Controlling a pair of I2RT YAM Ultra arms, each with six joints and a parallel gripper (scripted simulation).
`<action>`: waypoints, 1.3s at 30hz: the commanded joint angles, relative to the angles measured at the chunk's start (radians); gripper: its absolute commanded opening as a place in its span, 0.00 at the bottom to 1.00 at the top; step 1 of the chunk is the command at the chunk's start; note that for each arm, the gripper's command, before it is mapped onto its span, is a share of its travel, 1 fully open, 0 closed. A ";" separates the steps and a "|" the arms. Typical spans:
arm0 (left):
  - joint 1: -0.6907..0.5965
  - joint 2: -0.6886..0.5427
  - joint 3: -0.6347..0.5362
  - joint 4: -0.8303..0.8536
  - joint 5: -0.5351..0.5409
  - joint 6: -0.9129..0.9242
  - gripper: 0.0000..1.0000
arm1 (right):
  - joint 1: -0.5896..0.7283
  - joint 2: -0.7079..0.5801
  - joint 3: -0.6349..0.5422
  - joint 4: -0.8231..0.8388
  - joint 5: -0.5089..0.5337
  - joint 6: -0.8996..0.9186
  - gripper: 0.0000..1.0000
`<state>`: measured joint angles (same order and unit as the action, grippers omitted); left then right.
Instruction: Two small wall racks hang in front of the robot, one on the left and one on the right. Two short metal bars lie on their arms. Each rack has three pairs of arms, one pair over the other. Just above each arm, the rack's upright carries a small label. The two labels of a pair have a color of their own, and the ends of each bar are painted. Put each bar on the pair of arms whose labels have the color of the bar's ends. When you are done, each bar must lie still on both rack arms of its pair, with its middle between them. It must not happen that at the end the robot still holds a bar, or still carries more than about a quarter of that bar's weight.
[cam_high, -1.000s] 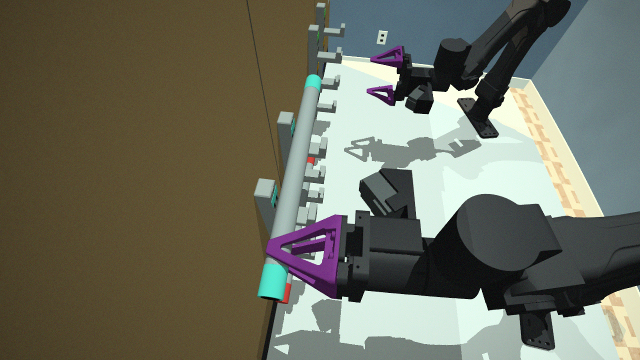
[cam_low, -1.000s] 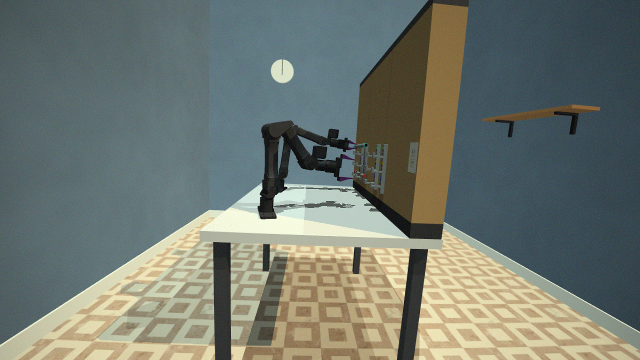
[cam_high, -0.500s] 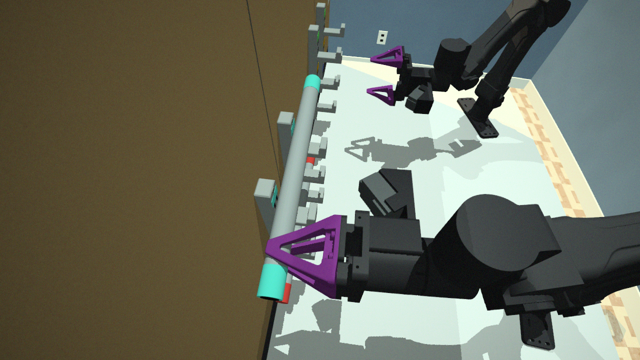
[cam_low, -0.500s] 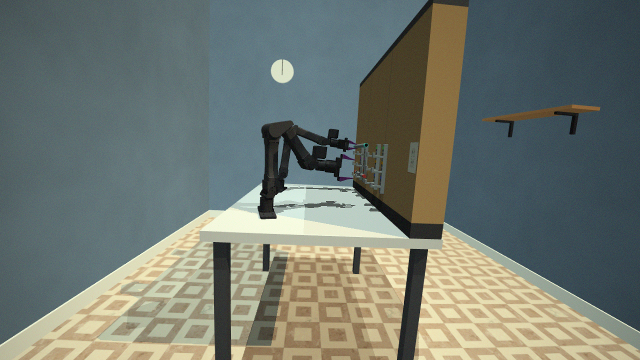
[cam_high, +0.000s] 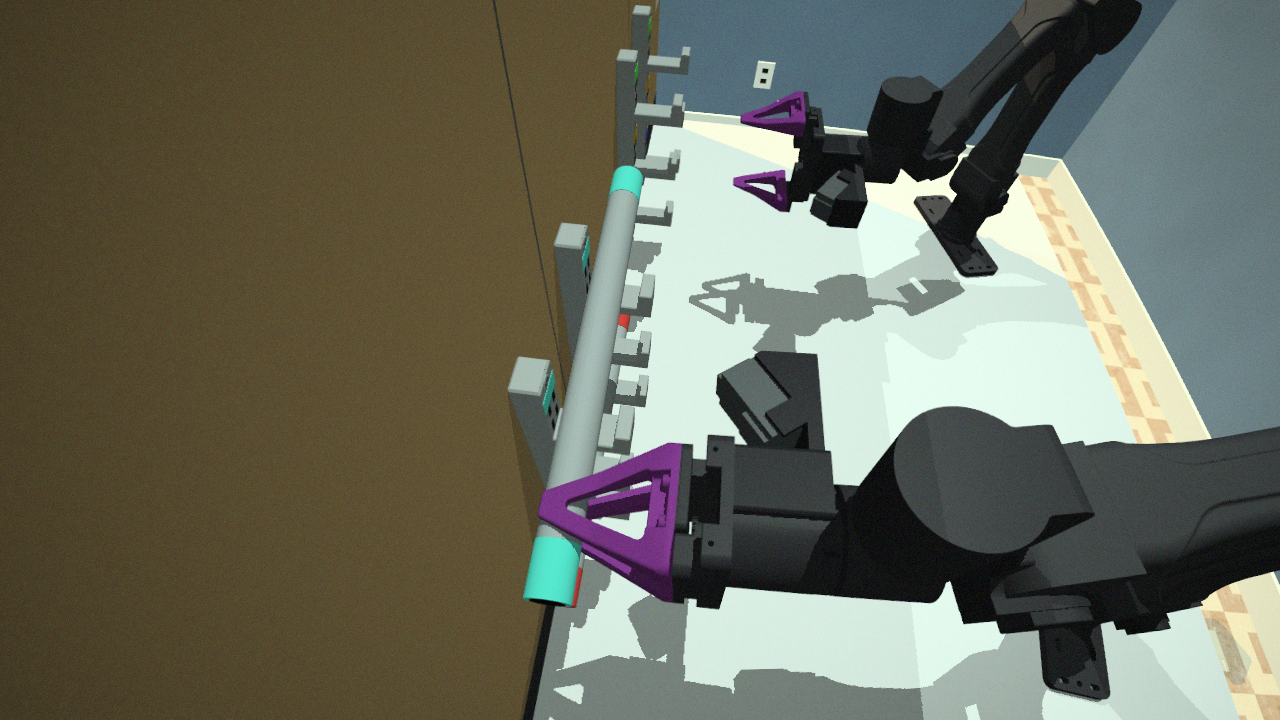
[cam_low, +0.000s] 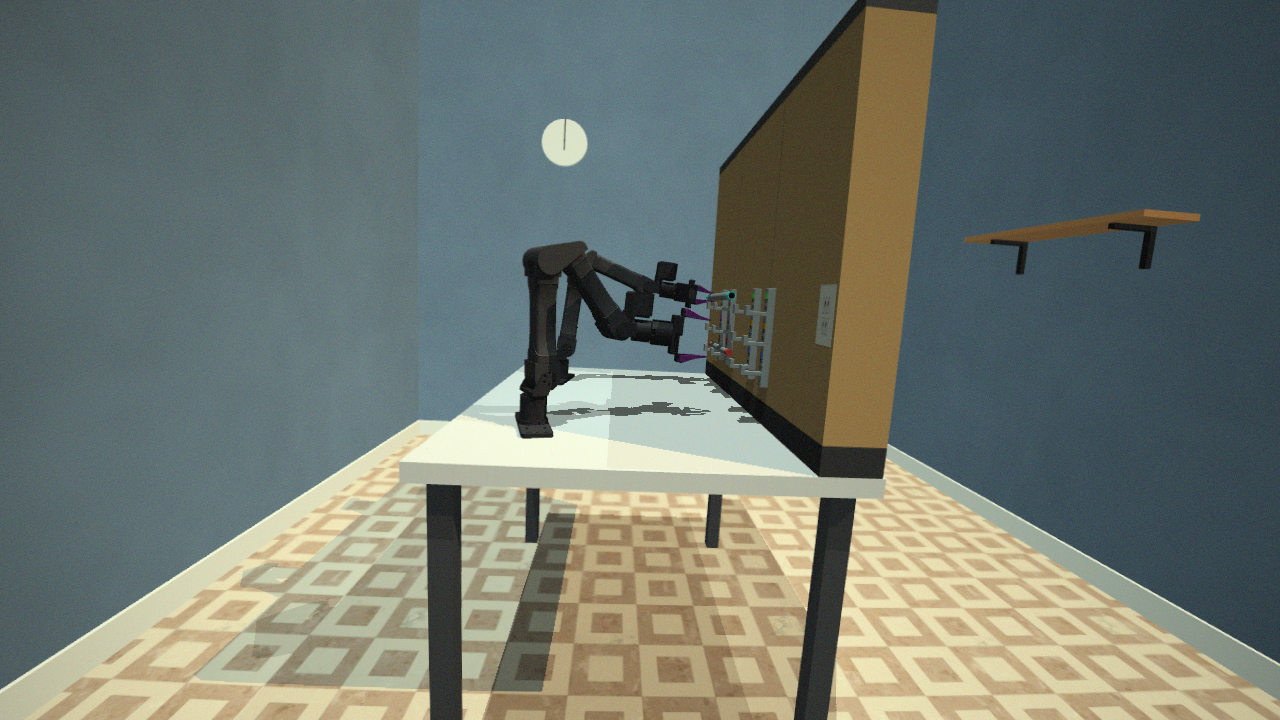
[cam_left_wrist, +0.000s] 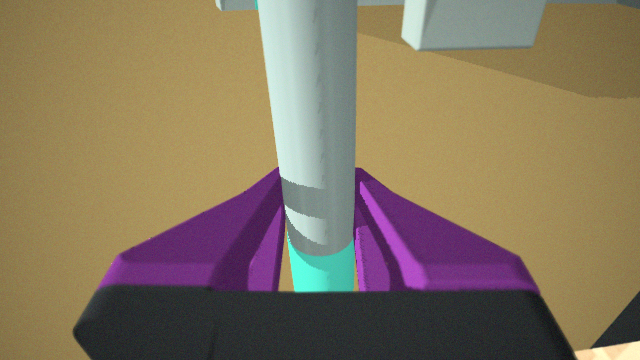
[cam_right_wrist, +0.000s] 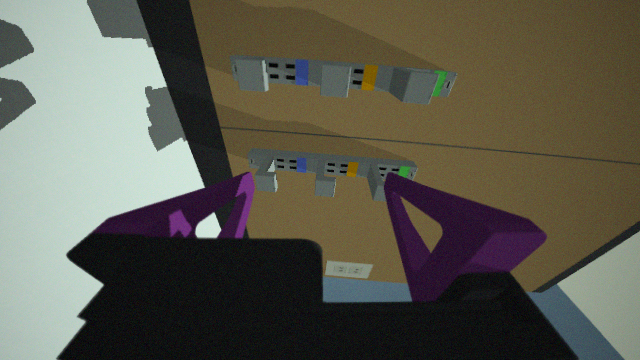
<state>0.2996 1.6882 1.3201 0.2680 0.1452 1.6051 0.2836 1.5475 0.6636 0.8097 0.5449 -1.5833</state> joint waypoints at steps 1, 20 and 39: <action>-0.011 -0.021 0.013 0.066 0.000 -0.033 0.00 | -0.009 -0.035 0.002 0.036 -0.004 0.010 1.00; -0.011 -0.031 0.028 0.043 0.000 -0.034 0.00 | -0.009 -0.035 0.002 0.036 -0.004 0.010 1.00; -0.010 -0.042 0.046 0.014 0.001 -0.034 0.00 | -0.009 -0.035 0.002 0.036 -0.004 0.010 1.00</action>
<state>0.2996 1.6878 1.3197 0.2504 0.1452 1.6051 0.2836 1.5475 0.6636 0.8097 0.5449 -1.5833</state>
